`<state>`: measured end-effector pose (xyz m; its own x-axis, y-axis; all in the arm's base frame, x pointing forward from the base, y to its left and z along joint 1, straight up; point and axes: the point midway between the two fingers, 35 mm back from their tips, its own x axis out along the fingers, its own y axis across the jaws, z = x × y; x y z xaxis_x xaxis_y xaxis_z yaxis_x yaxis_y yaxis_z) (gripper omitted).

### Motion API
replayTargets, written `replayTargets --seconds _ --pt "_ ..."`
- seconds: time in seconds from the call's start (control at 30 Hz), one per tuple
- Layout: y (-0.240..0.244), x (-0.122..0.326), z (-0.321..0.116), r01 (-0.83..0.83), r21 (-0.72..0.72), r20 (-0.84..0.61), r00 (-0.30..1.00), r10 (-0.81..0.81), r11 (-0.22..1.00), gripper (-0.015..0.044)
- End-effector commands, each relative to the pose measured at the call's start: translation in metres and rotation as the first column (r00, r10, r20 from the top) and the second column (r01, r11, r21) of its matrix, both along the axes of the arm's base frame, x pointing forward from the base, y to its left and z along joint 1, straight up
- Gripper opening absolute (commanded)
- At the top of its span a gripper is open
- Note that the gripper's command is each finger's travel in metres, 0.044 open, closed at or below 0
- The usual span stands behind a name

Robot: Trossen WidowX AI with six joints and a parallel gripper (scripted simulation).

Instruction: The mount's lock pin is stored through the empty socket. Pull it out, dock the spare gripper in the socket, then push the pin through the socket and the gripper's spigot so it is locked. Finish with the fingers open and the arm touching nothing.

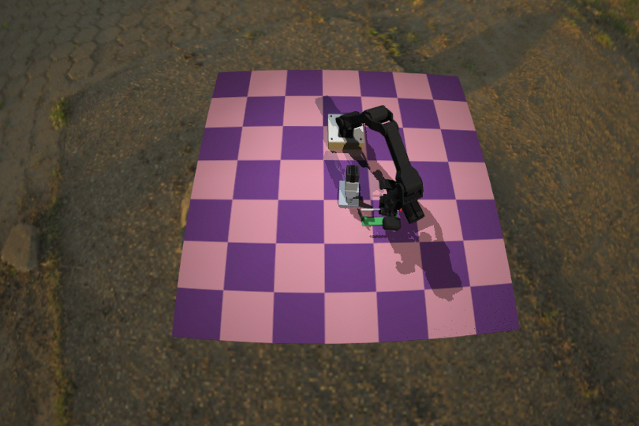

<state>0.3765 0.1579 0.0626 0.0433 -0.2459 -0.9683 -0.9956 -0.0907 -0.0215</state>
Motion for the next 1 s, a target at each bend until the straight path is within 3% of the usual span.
replayTargets --seconds 0.0,0.97 --pt "0.001 -0.008 0.004 0.001 0.003 0.001 1.0 -0.001 1.0 0.0" --pt "-0.005 -0.088 0.019 0.05 0.012 -0.007 0.999 -0.05 0.999 0.0"
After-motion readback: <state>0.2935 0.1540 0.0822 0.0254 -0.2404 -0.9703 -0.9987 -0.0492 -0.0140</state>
